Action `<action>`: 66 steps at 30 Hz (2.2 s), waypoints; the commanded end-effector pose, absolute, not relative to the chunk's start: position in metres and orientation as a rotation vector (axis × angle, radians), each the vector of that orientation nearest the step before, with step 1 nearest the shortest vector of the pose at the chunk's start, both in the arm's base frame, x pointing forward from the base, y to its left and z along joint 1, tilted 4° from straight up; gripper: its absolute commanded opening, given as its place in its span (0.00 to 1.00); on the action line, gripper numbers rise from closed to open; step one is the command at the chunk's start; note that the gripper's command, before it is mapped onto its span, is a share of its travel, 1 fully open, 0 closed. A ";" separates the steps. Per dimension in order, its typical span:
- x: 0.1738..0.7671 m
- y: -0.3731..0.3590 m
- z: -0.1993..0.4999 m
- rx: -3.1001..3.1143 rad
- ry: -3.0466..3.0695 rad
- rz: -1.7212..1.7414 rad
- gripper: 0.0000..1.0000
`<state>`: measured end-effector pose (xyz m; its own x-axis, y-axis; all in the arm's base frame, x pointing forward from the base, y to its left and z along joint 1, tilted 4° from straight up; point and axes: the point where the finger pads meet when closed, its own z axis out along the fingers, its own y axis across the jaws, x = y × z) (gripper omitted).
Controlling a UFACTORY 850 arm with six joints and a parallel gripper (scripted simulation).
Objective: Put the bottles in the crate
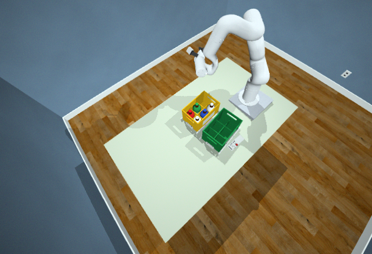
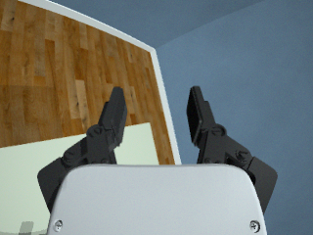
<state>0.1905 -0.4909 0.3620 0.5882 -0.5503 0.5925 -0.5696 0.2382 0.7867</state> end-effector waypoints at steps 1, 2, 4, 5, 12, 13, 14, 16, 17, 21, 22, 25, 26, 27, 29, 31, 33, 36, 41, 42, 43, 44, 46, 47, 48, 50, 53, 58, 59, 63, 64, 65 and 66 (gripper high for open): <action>0.190 -0.490 0.379 1.406 -1.034 0.018 0.65; 0.190 -0.490 0.384 1.406 -1.034 0.018 0.65; 0.190 -0.490 0.384 1.406 -1.034 0.018 0.65; 0.191 -0.485 0.384 1.440 -1.039 0.019 0.65; 0.222 -0.469 0.378 1.457 -1.063 0.056 0.65; 0.226 -0.467 0.378 1.457 -1.063 0.056 0.65; 0.230 -0.464 0.377 1.485 -1.075 0.072 0.65; 0.238 -0.457 0.375 1.516 -1.088 0.089 0.65; 0.242 -0.454 0.375 1.516 -1.088 0.089 0.65; 0.250 -0.448 0.373 1.516 -1.088 0.089 0.65; 0.254 -0.445 0.372 1.517 -1.088 0.089 0.65; 0.265 -0.436 0.370 1.546 -1.099 0.104 0.65; 0.269 -0.433 0.369 1.575 -1.110 0.119 0.65; 0.272 -0.429 0.369 1.580 -1.112 0.122 0.65; 0.280 -0.423 0.367 1.580 -1.112 0.122 0.65; 0.287 -0.416 0.366 1.580 -1.112 0.122 0.65; 0.294 -0.409 0.364 1.580 -1.112 0.122 0.65; 0.304 -0.399 0.362 1.640 -1.131 0.149 0.65; 0.314 -0.388 0.360 1.649 -1.133 0.153 0.65; 0.317 -0.385 0.360 1.649 -1.133 0.153 0.65; 0.321 -0.381 0.359 1.649 -1.133 0.153 0.65; 0.324 -0.377 0.358 1.649 -1.133 0.153 0.65; 0.330 -0.370 0.357 1.680 -1.141 0.165 0.65; 0.333 -0.366 0.356 1.711 -1.149 0.178 0.65; 0.336 -0.362 0.355 1.721 -1.152 0.182 0.65; 0.343 -0.354 0.354 1.721 -1.152 0.182 0.65; 0.352 -0.342 0.352 1.721 -1.152 0.182 0.65; 0.360 -0.330 0.350 1.785 -1.165 0.204 0.65; 0.363 -0.326 0.349 1.798 -1.168 0.208 0.65; 0.374 -0.309 0.347 1.798 -1.168 0.208 0.65; 0.377 -0.305 0.346 1.798 -1.168 0.208 0.65; 0.379 -0.301 0.346 1.798 -1.168 0.208 0.65; 0.382 -0.297 0.345 1.798 -1.168 0.208 0.65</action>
